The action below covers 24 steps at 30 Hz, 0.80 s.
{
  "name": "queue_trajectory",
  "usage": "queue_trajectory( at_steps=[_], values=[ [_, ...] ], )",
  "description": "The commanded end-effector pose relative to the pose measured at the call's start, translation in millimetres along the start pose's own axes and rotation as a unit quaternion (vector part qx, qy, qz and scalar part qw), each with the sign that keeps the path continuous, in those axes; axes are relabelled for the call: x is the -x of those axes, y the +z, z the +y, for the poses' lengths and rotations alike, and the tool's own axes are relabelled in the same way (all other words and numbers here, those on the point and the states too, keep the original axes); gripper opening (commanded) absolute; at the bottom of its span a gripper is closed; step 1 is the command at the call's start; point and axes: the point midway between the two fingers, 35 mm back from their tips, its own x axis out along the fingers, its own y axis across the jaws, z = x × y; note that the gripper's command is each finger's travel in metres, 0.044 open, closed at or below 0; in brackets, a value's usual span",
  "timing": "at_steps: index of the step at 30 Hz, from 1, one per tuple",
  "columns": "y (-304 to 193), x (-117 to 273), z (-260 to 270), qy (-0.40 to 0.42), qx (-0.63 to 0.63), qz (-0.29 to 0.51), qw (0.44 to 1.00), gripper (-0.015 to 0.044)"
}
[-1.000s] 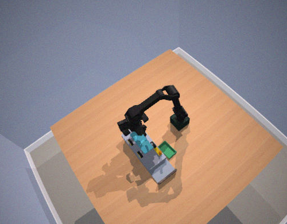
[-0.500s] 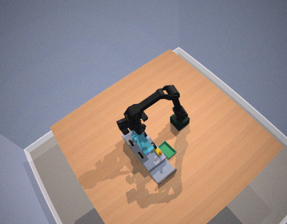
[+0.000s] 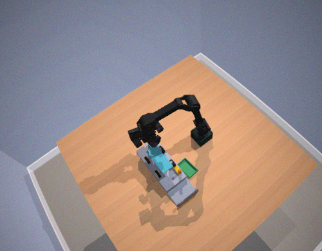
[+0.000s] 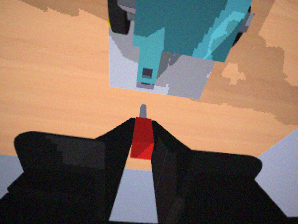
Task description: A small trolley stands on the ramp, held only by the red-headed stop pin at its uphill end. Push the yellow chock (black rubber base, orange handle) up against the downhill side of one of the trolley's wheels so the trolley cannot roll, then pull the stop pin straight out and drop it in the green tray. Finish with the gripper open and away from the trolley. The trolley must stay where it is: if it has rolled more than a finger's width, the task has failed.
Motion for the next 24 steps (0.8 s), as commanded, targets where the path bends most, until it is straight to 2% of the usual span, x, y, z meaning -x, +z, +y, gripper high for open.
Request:
queue_trajectory(
  at_steps=[1,24],
  values=[
    [-5,-1,1,0.002,0.003,0.001,1.0,0.0],
    [-5,-4,74,0.005,0.004,0.001,1.0,0.0]
  ],
)
